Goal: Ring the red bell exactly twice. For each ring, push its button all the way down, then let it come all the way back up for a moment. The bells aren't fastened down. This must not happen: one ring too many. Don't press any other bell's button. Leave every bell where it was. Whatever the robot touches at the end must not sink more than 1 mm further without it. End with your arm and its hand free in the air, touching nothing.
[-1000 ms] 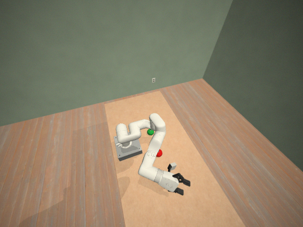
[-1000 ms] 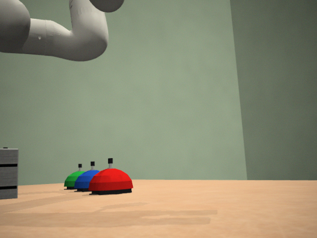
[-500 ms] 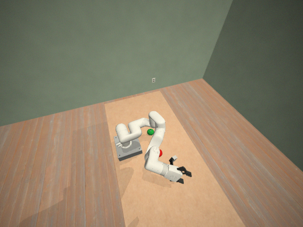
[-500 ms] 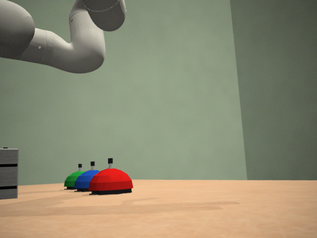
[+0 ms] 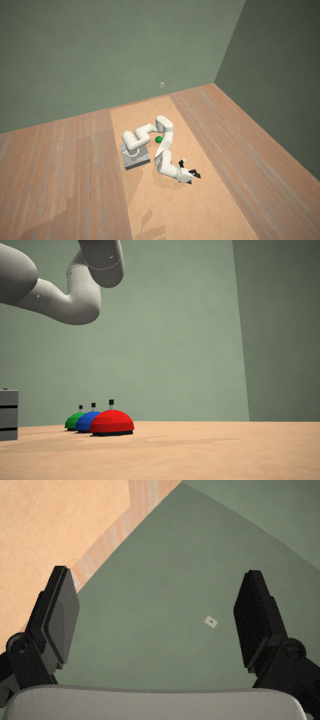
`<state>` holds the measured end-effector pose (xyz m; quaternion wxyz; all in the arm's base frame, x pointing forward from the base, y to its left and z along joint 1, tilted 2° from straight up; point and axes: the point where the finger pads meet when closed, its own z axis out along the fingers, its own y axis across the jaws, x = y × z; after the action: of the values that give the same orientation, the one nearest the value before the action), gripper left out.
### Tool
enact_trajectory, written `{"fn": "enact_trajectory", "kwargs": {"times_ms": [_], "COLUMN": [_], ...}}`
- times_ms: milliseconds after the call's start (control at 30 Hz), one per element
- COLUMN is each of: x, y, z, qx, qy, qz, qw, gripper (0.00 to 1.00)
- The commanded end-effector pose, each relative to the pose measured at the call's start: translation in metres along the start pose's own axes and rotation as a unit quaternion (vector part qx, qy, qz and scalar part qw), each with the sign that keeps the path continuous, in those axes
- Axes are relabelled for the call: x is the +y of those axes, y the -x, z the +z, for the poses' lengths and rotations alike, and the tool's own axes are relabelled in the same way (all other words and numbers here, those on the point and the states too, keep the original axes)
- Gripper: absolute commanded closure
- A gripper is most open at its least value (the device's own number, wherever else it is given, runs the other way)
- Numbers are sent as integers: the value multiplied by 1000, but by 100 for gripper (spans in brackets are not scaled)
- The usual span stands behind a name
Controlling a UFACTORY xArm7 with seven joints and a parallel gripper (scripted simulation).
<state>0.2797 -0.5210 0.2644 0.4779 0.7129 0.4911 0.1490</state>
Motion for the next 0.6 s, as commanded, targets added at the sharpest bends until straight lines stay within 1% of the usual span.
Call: {"fn": "enact_trajectory", "kwargs": {"times_ms": [0, 33, 100, 500, 567], "x": [-14, -29, -31, -31, -65], "y": [-39, -70, -75, -75, -139], "z": [10, 15, 16, 16, 17], "qx": [34, 64, 64, 64, 113], "qy": [-39, -80, -80, -80, -160], "qz": [3, 5, 5, 5, 3], "qw": [999, 995, 995, 995, 981], "gripper": [0, 0, 0, 0, 0]}}
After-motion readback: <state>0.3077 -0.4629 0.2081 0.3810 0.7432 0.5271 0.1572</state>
